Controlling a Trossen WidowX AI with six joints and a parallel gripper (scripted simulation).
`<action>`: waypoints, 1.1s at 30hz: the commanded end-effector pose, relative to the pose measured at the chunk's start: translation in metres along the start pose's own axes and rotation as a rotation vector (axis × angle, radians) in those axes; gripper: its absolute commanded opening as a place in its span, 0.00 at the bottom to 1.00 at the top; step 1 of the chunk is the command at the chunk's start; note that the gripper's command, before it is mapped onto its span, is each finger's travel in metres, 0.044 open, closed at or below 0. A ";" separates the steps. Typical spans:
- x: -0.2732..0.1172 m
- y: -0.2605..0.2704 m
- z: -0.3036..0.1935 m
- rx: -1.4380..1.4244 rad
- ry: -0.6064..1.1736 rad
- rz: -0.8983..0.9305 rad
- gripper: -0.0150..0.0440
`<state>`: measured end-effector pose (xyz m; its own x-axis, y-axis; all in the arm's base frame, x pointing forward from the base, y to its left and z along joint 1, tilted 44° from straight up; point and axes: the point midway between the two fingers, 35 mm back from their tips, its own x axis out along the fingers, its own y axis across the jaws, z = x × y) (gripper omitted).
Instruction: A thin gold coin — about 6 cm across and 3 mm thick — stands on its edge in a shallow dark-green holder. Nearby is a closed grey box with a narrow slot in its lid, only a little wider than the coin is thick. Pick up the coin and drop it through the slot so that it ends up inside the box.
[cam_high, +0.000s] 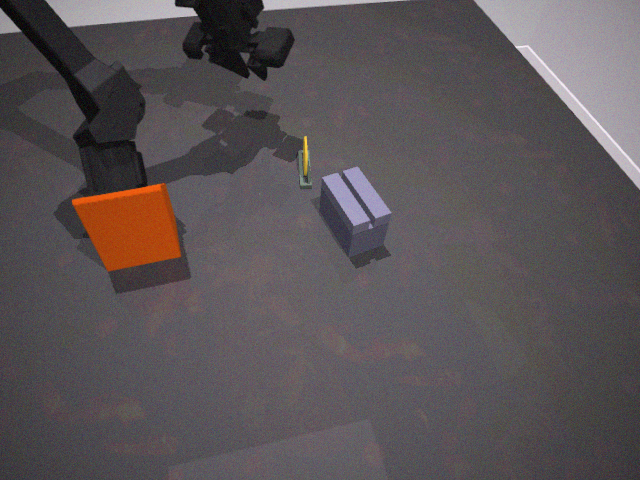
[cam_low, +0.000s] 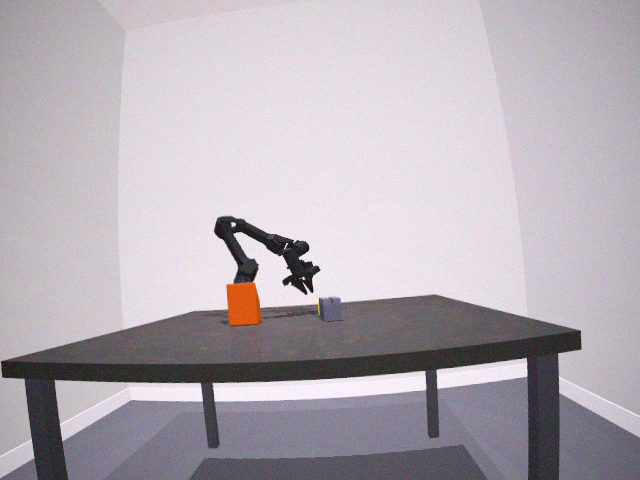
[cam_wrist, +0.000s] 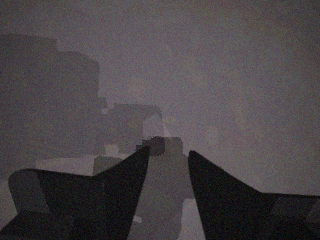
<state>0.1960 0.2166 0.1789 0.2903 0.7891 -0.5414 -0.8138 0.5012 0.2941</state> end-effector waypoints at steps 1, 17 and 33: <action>-0.006 -0.069 -0.025 0.902 0.204 -0.142 0.53; -0.047 -0.151 -0.069 2.460 0.373 -0.414 0.53; -0.052 -0.158 -0.072 2.623 0.387 -0.440 0.53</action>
<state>0.2717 0.0729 0.1028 -0.0790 0.6777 -0.7310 0.9947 0.0052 -0.1026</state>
